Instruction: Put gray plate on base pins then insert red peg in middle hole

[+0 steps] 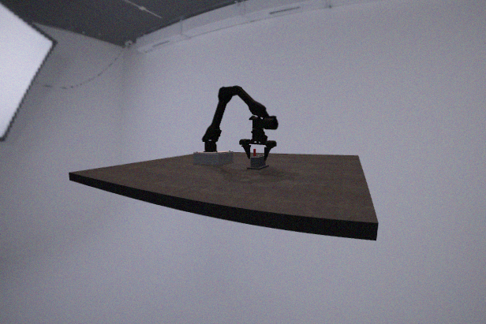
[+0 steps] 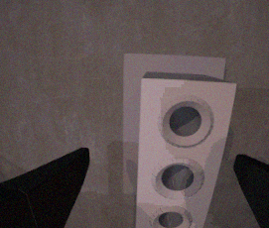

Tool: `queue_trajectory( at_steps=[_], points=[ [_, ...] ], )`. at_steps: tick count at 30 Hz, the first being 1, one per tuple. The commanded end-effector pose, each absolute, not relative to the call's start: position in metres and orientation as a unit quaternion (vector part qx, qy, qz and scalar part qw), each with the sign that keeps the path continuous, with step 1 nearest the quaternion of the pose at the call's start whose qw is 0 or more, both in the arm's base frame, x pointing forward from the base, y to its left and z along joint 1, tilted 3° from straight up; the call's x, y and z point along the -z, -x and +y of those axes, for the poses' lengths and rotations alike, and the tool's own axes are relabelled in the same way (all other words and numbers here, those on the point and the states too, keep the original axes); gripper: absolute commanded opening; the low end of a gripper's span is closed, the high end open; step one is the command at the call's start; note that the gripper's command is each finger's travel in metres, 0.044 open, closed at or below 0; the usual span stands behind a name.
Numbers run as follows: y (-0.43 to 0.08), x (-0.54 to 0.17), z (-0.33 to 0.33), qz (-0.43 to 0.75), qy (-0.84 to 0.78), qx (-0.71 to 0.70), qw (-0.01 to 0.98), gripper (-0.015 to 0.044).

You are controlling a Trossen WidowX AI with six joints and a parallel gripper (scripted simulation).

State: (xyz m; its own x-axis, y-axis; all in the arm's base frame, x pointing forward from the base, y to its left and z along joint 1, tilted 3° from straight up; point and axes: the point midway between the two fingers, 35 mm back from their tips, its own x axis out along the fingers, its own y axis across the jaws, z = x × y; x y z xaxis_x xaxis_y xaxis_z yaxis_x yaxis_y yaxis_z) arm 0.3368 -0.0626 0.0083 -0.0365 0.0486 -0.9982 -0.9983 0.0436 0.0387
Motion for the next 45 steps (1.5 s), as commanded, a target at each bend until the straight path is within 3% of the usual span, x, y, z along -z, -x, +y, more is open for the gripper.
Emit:
queue_trajectory(
  at_steps=[1, 4, 12, 27, 45],
  points=[
    [-0.346, -0.069, -0.067, 0.498, 0.483, -0.496, 0.522, 0.0440],
    [-0.341, -0.106, -0.067, 0.501, 0.480, -0.498, 0.520, 0.0440],
    [-0.343, -0.109, -0.063, 0.514, 0.466, -0.485, 0.533, 0.0440],
    [-0.309, -0.116, 0.029, 0.698, 0.083, -0.113, 0.703, 0.0440],
    [-0.261, -0.117, 0.091, 0.668, -0.266, 0.234, 0.654, 0.0440]
  ],
)
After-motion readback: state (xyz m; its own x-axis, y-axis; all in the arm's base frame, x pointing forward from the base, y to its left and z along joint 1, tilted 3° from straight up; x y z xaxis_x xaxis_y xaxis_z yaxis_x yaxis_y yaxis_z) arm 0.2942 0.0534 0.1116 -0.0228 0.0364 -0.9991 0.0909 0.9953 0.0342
